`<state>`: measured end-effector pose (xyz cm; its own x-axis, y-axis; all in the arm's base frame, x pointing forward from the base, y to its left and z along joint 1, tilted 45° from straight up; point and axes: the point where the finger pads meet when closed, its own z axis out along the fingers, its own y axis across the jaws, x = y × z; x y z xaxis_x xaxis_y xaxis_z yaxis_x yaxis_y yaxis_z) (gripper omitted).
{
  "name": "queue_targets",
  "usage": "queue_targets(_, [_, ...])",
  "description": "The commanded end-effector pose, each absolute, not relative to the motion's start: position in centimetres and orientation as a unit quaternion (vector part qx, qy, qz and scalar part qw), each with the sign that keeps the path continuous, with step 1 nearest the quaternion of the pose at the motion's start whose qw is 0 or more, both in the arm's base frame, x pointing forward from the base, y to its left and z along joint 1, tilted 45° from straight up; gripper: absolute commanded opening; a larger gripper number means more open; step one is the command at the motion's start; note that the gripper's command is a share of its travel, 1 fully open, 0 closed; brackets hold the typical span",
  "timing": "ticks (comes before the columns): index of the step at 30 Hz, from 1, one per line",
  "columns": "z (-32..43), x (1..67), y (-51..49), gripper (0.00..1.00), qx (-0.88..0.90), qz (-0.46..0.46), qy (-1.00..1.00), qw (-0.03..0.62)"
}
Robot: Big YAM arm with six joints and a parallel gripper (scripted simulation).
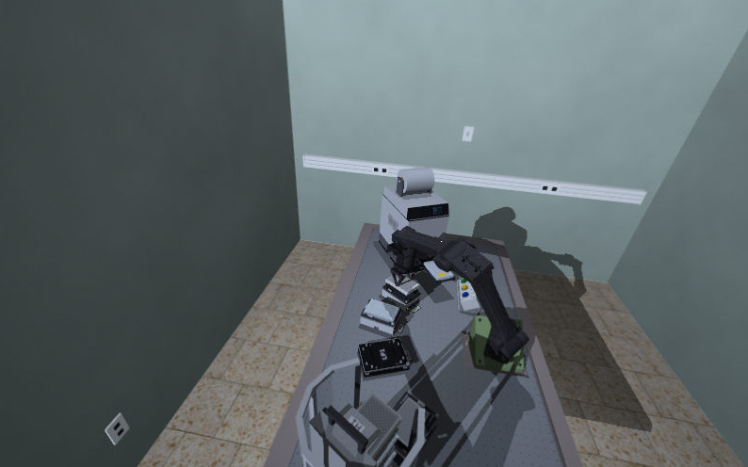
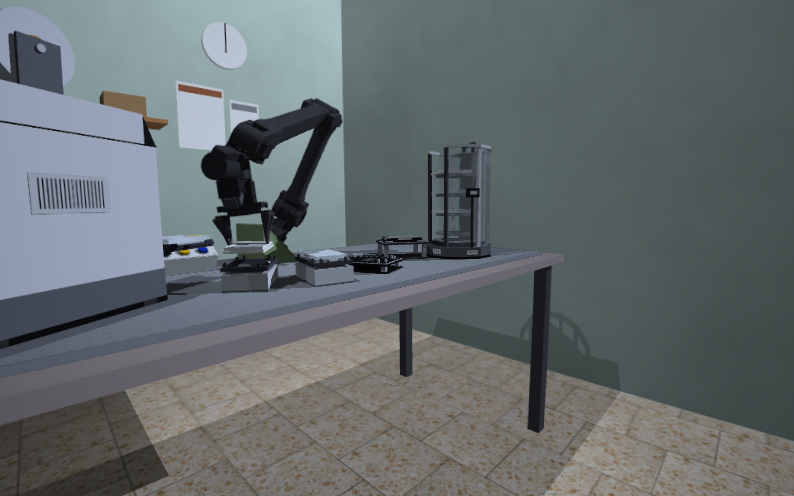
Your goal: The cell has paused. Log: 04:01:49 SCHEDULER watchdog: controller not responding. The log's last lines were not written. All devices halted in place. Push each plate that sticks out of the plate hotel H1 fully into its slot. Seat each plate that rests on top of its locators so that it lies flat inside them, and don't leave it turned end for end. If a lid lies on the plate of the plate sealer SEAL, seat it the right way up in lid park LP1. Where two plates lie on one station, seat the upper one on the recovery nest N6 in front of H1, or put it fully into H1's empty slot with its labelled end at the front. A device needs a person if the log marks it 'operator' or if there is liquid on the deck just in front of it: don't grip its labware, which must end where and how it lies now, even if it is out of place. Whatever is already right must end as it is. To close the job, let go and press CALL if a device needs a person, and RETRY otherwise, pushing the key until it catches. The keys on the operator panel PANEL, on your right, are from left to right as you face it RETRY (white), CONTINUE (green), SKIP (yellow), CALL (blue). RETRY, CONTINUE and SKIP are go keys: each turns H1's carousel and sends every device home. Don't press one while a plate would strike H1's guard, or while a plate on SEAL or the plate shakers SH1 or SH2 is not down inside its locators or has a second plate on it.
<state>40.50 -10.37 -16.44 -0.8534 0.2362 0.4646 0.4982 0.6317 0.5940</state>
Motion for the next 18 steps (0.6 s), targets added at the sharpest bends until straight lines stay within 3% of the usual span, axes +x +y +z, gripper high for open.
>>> queue_targets(1, [-16.36,40.42,-10.35,0.82,-0.201,-0.376,-0.888,0.169])
queue_targets(18, [-15.86,40.73,-10.38,0.82,-0.199,-0.375,-0.891,0.164])
